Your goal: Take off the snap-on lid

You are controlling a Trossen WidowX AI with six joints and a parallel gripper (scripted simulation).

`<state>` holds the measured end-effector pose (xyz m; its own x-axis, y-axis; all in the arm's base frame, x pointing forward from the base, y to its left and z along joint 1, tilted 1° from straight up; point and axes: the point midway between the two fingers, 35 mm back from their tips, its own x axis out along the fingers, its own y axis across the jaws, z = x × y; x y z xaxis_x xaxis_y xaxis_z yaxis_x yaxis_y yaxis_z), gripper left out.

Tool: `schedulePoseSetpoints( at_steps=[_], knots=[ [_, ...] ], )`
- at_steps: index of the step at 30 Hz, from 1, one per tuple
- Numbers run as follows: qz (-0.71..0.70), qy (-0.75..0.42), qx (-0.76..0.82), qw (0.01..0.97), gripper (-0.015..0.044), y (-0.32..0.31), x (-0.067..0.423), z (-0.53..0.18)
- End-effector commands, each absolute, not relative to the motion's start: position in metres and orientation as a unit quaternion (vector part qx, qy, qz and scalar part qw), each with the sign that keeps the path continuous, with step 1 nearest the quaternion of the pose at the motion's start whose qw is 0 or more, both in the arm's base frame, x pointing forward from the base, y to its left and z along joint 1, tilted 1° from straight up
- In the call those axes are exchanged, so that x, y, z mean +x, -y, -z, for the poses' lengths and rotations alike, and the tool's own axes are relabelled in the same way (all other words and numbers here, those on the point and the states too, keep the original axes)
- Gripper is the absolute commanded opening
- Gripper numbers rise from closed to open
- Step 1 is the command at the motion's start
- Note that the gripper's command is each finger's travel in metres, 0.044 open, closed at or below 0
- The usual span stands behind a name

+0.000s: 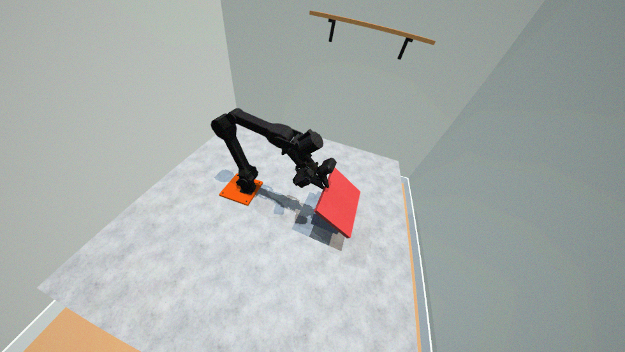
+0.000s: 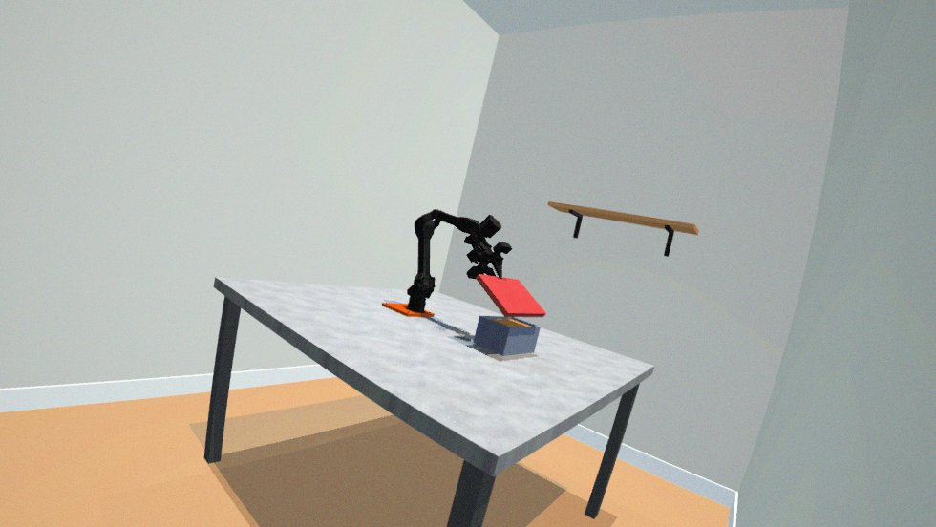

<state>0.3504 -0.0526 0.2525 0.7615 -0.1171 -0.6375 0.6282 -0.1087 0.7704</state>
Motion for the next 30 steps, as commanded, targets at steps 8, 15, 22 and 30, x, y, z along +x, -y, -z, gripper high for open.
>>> schedulePoseSetpoints(
  at_steps=[8,15,22,30],
  knots=[
    [0.285,-0.184,0.686,0.644,0.0,0.074,0.345,-0.255],
    [0.285,-0.184,0.685,0.644,0.0,0.087,0.342,-0.255],
    [0.286,-0.184,0.684,0.645,0.0,0.101,0.339,-0.255],
    [0.286,-0.184,0.684,0.646,0.0,0.116,0.335,-0.255]
  ],
)
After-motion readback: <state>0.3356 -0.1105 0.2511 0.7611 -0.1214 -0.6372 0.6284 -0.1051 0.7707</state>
